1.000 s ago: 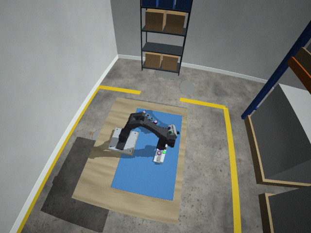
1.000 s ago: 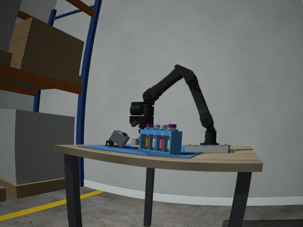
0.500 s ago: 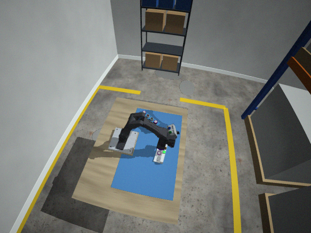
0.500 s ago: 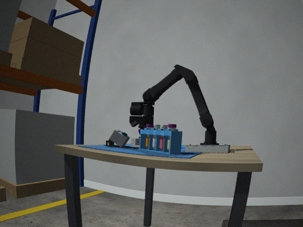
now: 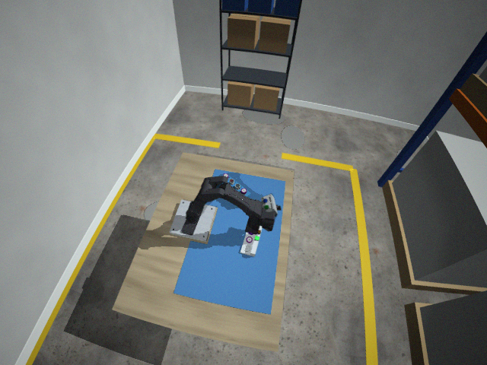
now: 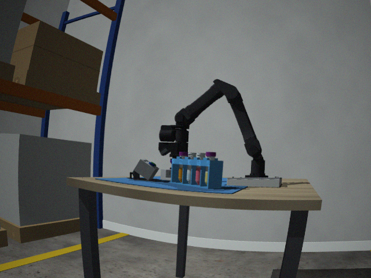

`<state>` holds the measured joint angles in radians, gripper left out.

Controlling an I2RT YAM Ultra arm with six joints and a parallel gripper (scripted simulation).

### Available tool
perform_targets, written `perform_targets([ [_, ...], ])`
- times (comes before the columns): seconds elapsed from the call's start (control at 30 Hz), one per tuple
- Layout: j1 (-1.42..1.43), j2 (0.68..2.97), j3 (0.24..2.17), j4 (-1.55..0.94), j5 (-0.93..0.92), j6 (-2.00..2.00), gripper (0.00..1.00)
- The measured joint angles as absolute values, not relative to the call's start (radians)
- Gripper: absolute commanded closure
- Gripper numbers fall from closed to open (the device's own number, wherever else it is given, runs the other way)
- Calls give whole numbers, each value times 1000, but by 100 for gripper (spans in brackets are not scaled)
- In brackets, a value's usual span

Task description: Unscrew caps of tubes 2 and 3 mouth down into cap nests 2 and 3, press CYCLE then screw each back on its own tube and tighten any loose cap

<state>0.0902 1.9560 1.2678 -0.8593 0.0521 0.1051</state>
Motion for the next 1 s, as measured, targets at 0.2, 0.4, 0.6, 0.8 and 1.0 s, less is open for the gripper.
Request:
perform_targets([
  [0.2,90,1956,1267,-859,52,105,100],
  [0.4,90,1948,1281,-889,52,105,100],
  [0.6,92,1911,1346,-972,52,107,100],
  [0.8,98,1872,1433,-1073,52,111,100],
  [1.0,102,1857,1497,-1161,52,115,100],
])
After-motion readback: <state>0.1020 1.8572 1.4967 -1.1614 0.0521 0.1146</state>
